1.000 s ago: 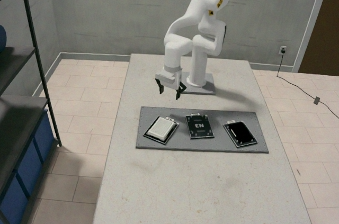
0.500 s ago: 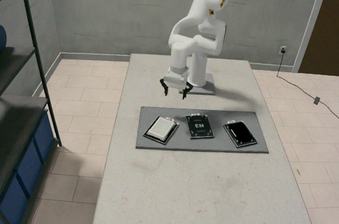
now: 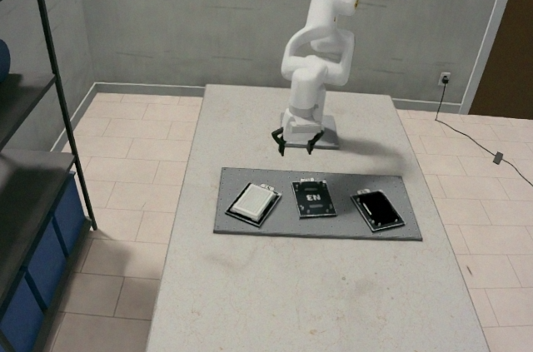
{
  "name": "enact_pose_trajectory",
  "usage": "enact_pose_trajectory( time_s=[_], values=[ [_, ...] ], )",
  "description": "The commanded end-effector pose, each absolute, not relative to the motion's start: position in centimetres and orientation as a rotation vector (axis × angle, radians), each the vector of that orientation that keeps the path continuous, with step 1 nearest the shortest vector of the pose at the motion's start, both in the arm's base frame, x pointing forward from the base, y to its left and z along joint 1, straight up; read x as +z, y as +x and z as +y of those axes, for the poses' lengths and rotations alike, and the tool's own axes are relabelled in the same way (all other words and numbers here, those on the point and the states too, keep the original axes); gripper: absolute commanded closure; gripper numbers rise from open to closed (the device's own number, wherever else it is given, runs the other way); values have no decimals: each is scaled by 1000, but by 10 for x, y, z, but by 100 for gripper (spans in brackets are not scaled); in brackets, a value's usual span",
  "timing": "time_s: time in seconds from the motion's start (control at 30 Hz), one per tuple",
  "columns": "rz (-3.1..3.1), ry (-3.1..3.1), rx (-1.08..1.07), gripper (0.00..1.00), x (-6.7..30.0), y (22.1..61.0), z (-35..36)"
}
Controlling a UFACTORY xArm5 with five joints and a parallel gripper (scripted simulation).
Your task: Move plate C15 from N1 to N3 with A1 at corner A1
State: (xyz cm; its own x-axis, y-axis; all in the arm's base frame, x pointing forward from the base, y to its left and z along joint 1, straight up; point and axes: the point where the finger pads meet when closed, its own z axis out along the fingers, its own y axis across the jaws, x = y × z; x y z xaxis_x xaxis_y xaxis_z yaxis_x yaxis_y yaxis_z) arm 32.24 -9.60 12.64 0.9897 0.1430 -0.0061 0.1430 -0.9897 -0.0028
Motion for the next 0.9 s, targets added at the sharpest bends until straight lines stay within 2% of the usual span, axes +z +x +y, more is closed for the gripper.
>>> enact_pose_trajectory(
  time_s=[0.0,0.87],
  values=[
    [-407,-3108,-2,0,128,327,-66],
    [-407,-3107,-3,0,129,340,48]
  ],
)
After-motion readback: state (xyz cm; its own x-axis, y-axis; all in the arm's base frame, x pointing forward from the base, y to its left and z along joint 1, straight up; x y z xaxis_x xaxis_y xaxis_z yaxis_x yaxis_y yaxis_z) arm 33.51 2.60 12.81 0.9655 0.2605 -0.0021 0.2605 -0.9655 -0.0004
